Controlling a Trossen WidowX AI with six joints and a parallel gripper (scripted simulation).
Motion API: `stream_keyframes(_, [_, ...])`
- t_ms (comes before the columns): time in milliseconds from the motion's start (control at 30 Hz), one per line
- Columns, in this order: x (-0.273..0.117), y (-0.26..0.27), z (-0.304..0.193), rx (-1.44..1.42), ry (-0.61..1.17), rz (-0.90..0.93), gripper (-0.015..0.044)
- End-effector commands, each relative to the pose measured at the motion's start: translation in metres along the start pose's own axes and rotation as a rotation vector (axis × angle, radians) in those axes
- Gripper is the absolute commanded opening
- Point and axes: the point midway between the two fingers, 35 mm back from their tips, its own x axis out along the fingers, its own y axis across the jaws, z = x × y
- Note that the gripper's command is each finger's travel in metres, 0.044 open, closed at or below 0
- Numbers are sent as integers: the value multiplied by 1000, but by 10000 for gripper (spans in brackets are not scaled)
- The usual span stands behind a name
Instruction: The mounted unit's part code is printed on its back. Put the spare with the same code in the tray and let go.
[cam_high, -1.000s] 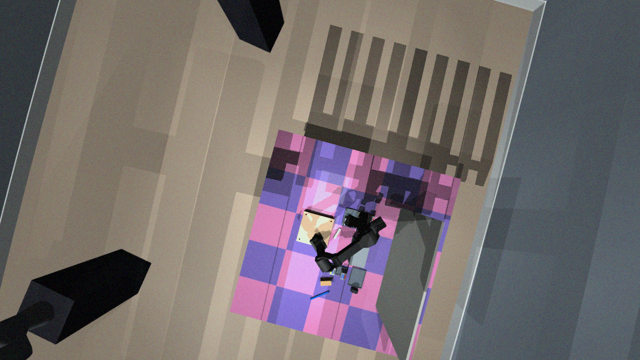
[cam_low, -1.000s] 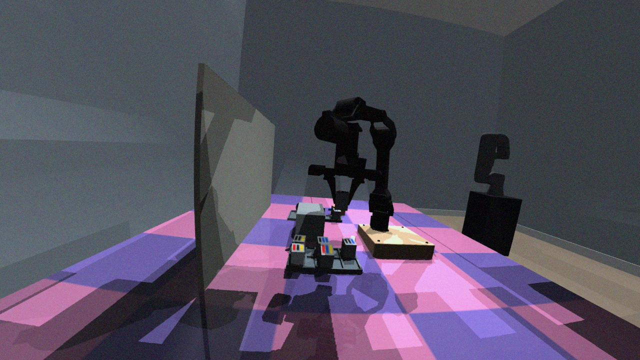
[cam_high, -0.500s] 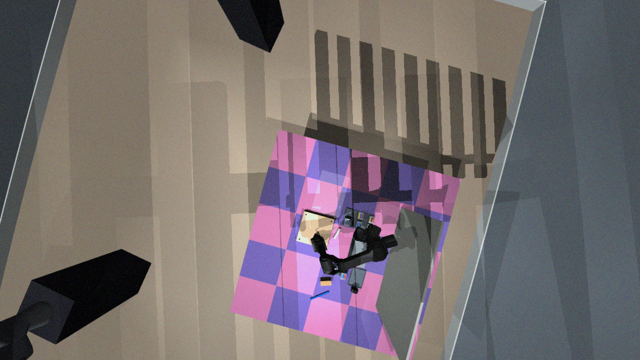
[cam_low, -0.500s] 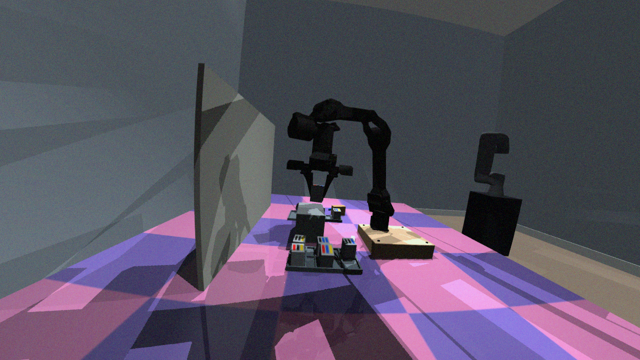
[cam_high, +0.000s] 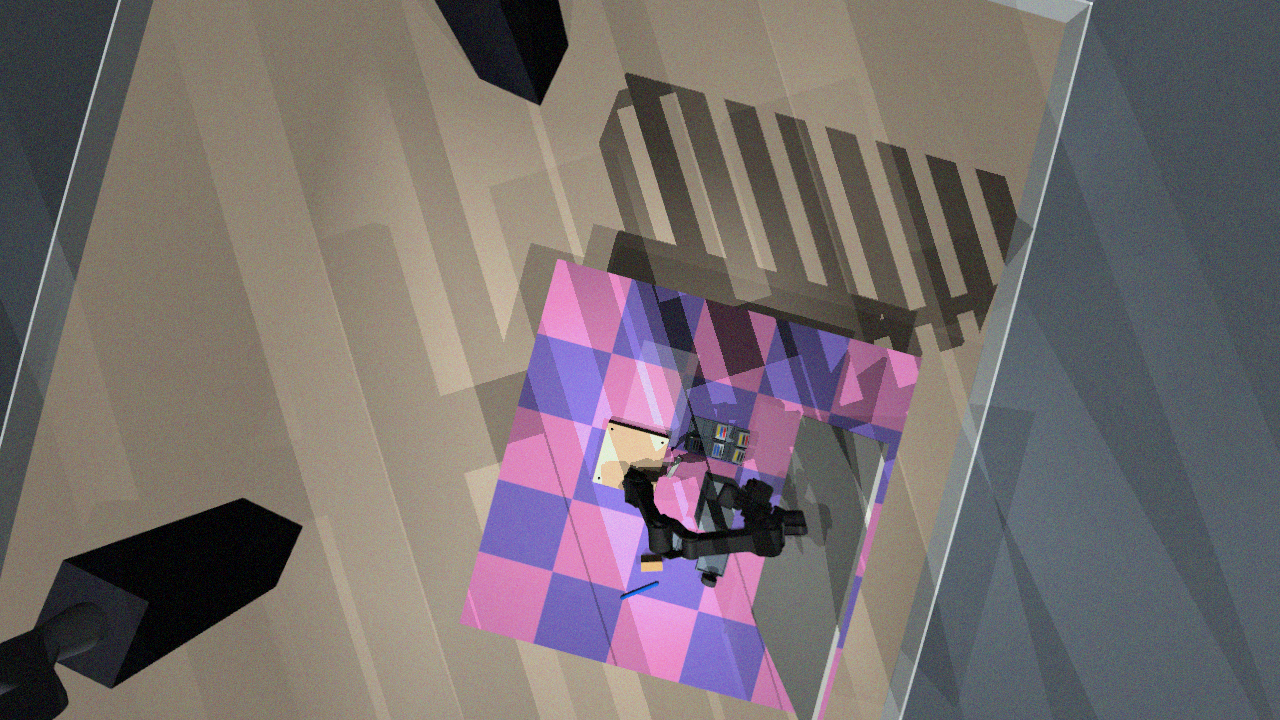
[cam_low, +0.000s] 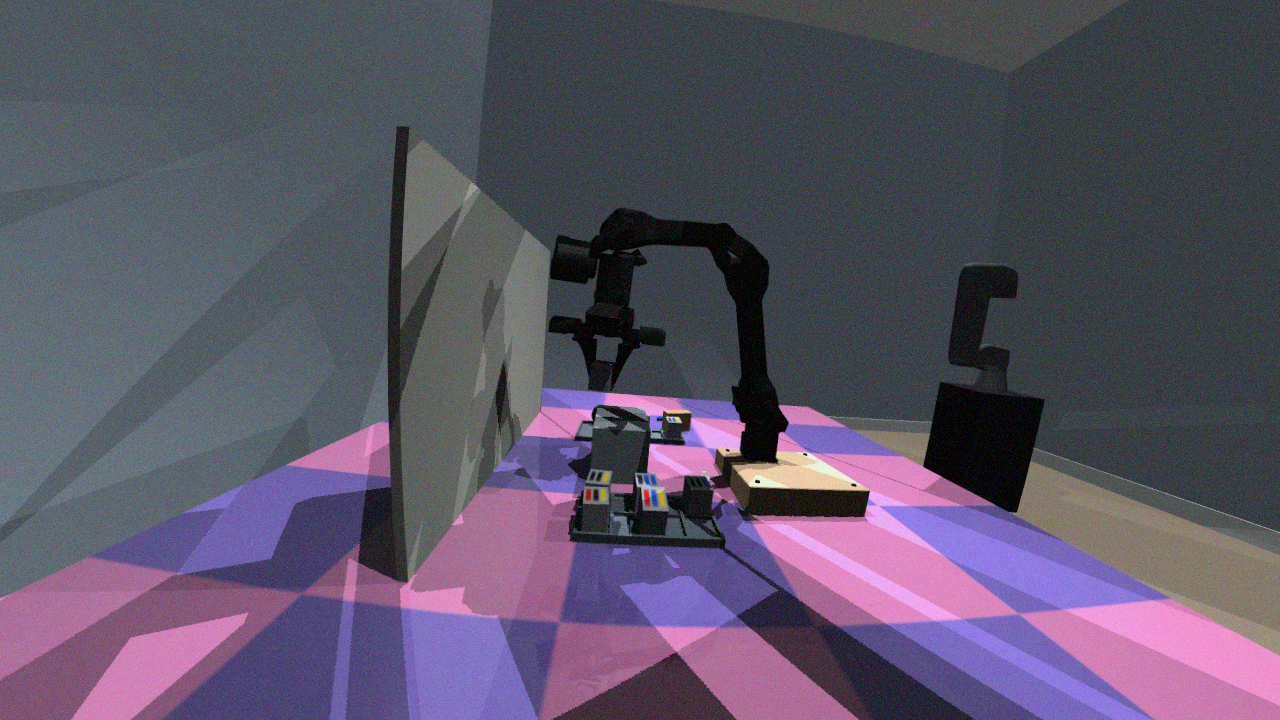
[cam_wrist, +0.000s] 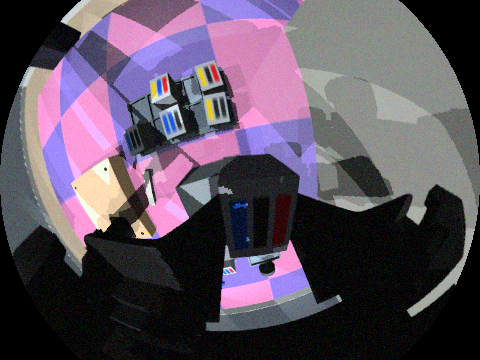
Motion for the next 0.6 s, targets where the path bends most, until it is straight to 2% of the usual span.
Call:
stream_keyframes(0, [0, -15, -23, 19, 12, -7, 0])
stream_keyframes(567, [0, -54, -115, -10, 40, -4, 0])
